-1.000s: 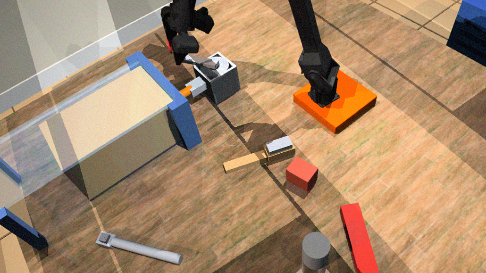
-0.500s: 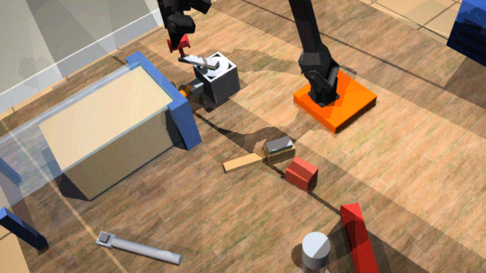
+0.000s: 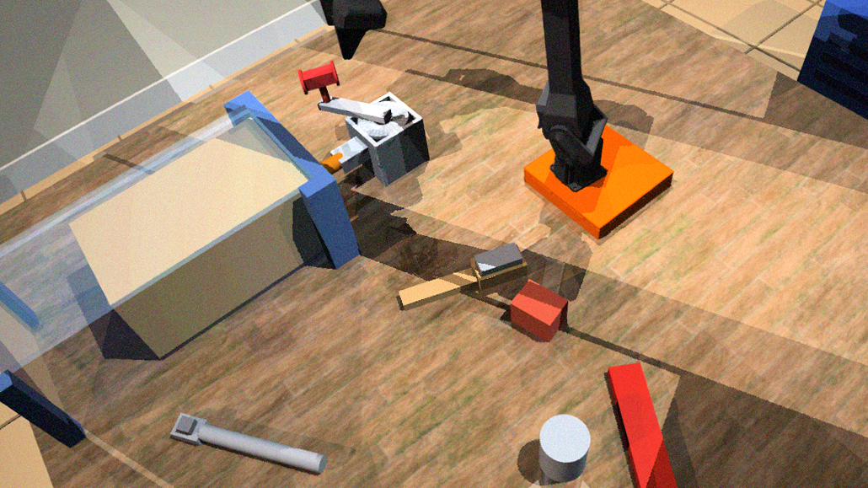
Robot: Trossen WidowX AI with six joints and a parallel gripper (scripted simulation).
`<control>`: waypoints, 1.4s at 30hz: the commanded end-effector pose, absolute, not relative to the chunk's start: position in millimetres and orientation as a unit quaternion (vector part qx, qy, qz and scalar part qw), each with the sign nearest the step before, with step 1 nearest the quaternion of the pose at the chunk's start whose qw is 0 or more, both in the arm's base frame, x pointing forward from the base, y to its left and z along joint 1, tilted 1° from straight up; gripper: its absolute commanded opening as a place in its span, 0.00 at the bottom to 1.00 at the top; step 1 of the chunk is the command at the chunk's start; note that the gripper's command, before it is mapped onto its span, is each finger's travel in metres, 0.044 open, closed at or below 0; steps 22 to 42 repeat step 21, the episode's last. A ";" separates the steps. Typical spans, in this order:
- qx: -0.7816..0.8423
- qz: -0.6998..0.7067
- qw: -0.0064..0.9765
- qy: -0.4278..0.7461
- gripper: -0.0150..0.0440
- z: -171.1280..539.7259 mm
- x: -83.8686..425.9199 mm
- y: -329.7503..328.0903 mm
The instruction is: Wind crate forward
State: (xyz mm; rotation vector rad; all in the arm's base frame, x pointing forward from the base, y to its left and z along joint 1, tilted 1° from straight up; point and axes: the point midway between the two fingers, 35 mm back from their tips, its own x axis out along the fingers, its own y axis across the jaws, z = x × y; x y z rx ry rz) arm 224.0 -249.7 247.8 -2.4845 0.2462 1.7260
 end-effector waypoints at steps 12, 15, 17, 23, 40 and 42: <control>-0.776 0.623 0.059 0.071 1.00 246.6 155.6 -189.2; -0.776 0.623 0.059 0.071 1.00 246.6 155.6 -189.2; -0.776 0.623 0.059 0.071 1.00 246.6 155.6 -189.2; -0.776 0.623 0.059 0.071 1.00 246.6 155.6 -189.2; -0.776 0.623 0.059 0.071 1.00 246.6 155.6 -189.2; -0.776 0.623 0.059 0.071 1.00 246.6 155.6 -189.2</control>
